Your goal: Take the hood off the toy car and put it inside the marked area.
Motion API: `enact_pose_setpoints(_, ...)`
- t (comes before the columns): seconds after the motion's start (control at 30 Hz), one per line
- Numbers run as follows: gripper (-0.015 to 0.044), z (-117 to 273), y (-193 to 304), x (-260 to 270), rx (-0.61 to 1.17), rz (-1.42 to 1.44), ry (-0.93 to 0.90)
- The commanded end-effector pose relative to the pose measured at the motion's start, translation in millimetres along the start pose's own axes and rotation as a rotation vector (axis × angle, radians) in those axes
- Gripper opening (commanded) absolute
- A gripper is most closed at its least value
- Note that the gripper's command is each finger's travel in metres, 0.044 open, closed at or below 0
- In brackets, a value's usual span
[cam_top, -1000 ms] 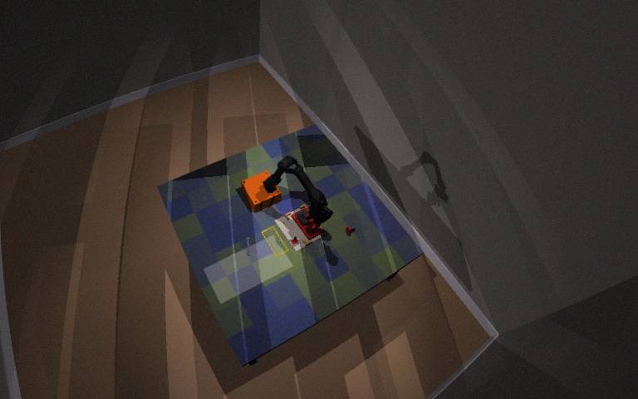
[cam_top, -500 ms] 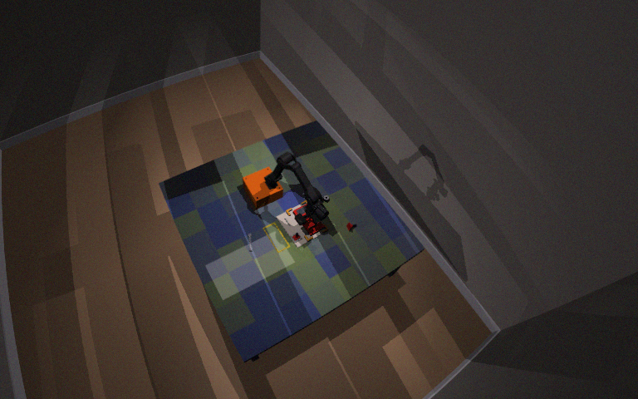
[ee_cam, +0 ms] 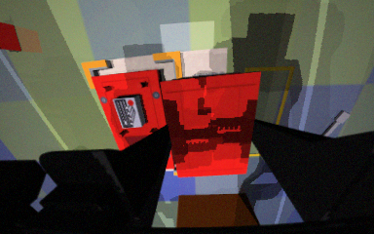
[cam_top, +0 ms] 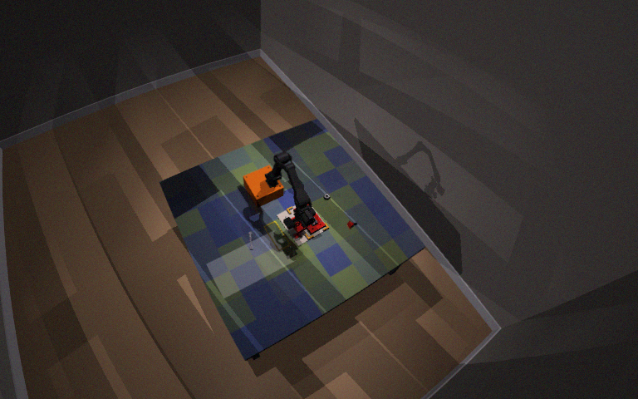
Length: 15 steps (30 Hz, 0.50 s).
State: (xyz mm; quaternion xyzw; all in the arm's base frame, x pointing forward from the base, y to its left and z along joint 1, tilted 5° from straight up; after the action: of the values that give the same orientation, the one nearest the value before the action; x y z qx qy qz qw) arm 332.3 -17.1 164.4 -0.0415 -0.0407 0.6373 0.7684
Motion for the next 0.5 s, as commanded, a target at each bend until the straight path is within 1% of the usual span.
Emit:
enact_pose_setpoints(0.0, 0.0, -2, 2, -19, 0.009, 0.001, -0.003)
enact_pose_setpoints(0.47, 0.0, 0, 10, -88, 0.004, -0.006, -0.002)
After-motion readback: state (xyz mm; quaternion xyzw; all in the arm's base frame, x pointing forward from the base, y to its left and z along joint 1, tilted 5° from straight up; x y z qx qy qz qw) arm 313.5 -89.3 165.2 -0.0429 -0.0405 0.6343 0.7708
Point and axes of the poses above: the point midway between the two fingers, 35 mm back from their tips, its own z axis back along the fingers, its own x axis across the jaws, y = z × x, the point moved 9 cm from there along z, back along the fingers, and after that the axes turned 12 degrees about -z, right-handed, at the moved point
